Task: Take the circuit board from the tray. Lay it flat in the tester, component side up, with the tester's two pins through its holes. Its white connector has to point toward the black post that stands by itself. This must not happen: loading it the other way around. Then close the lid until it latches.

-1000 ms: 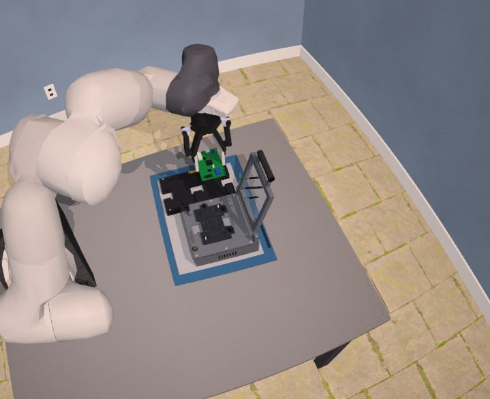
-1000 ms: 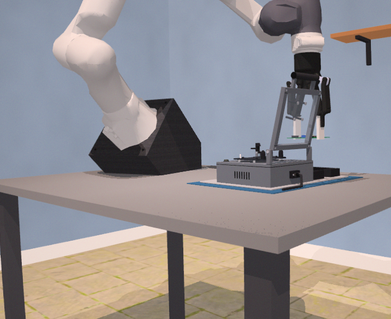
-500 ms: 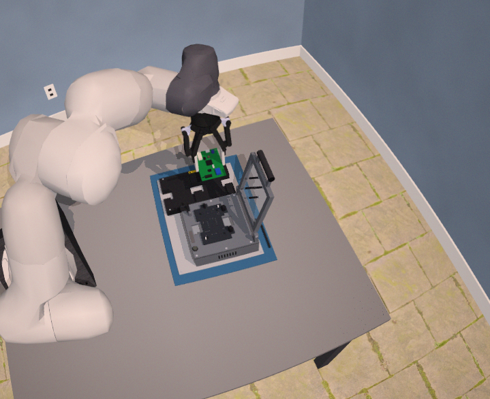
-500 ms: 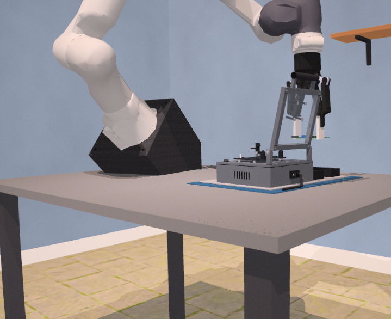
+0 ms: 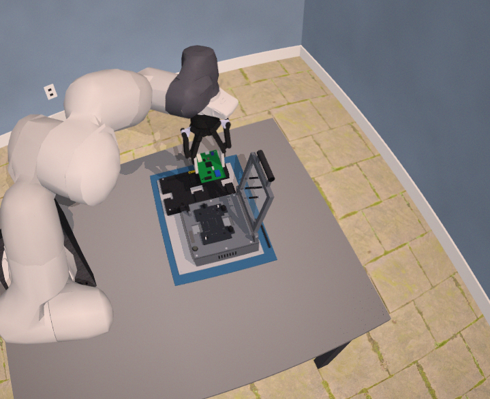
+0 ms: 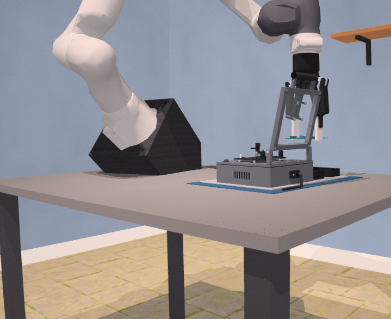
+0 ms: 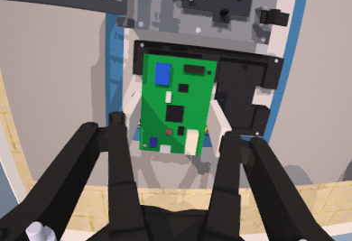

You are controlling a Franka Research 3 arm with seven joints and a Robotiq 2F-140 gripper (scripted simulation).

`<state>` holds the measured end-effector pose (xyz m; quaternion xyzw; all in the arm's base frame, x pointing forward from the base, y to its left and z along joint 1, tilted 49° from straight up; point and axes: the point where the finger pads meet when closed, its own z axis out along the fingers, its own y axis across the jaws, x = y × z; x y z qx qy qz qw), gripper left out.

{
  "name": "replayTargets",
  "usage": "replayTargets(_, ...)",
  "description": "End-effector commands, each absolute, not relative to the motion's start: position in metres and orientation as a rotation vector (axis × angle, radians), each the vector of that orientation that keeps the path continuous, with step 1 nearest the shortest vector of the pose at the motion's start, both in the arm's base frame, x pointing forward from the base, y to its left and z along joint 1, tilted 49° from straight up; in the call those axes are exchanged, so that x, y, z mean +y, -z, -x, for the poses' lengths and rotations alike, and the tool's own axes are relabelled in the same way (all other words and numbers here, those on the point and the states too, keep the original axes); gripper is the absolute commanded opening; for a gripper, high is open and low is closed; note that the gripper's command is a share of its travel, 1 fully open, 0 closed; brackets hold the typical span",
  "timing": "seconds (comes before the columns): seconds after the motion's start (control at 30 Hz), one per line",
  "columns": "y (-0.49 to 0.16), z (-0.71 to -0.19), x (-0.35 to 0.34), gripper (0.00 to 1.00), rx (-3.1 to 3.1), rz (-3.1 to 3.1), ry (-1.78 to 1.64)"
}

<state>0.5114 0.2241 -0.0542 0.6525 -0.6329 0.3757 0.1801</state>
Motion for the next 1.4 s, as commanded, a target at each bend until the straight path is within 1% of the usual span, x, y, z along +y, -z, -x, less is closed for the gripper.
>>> replayTargets(0.0, 0.051, -0.512, 0.224, 0.46, -1.795, -1.849, -1.063)
replayTargets(0.5, 0.034, -0.503, 0.208, 0.46, -1.795, -1.849, -1.063)
replayTargets(1.37, -0.024, -0.476, 0.152, 0.46, -1.795, -1.849, -1.063)
